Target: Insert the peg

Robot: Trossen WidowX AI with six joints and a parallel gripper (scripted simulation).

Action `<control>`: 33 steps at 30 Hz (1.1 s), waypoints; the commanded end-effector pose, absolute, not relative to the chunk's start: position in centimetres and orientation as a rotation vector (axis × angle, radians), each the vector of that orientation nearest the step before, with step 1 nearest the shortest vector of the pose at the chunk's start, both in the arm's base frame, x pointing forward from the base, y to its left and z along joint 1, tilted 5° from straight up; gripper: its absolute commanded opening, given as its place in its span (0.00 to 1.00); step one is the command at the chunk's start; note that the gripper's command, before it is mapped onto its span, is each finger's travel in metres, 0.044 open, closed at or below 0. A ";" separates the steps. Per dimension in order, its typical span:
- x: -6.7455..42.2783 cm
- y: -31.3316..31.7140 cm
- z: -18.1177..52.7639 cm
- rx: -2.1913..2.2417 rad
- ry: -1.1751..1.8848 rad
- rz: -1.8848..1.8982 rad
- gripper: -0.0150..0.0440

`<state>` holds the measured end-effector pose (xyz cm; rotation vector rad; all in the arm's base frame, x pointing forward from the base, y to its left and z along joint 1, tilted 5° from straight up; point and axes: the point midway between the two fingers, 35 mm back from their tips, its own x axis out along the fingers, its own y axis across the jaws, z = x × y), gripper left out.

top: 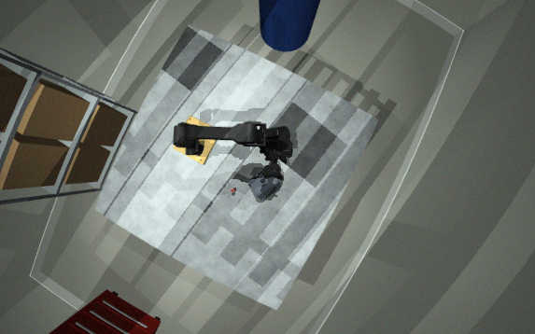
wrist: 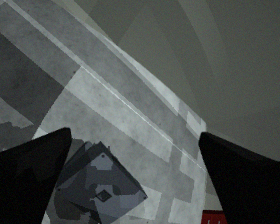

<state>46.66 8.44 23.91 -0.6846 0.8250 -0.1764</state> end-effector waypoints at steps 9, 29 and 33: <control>45.9 4.9 21.5 -0.916 0.975 -0.030 1.00; 43.7 -0.5 18.0 -1.249 1.168 0.308 1.00; 43.1 -1.5 17.3 -1.305 1.196 0.388 1.00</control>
